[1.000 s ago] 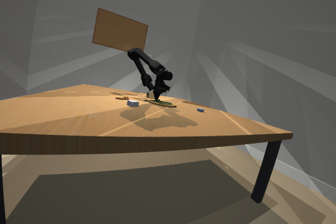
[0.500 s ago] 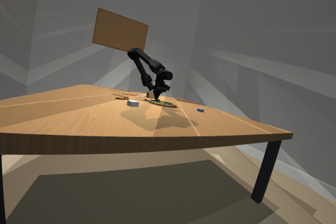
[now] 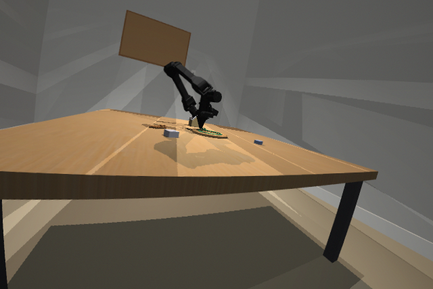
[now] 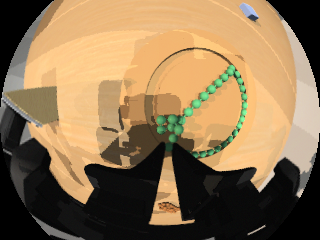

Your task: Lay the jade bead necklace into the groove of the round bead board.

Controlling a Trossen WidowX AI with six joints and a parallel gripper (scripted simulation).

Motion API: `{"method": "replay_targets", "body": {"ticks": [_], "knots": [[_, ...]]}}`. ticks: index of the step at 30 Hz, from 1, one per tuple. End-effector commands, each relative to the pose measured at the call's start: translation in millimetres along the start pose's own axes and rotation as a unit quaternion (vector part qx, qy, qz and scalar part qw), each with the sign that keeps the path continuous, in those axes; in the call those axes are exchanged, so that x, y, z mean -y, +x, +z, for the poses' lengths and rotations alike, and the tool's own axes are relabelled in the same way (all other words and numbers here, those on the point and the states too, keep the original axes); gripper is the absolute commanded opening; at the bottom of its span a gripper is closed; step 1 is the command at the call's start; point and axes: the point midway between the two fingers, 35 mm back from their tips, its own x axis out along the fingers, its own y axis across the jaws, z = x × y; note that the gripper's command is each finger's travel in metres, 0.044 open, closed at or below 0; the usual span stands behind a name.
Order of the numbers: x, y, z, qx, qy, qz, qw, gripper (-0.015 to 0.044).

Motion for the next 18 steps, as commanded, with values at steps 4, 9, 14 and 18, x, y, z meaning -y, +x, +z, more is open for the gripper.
{"method": "replay_targets", "body": {"ticks": [4, 9, 14, 18], "knots": [[-2.9, 2.4, -1.5, -0.002, 0.0, 0.001, 1.0, 0.0], [-2.9, 8.0, -1.6, -0.002, 0.0, 0.001, 1.0, 0.0], [-0.7, 5.0, -1.5, 0.002, 0.006, -0.001, 1.0, 0.0079], [-0.7, 5.0, -1.5, 0.002, 0.006, -0.001, 1.0, 0.0184]]}}
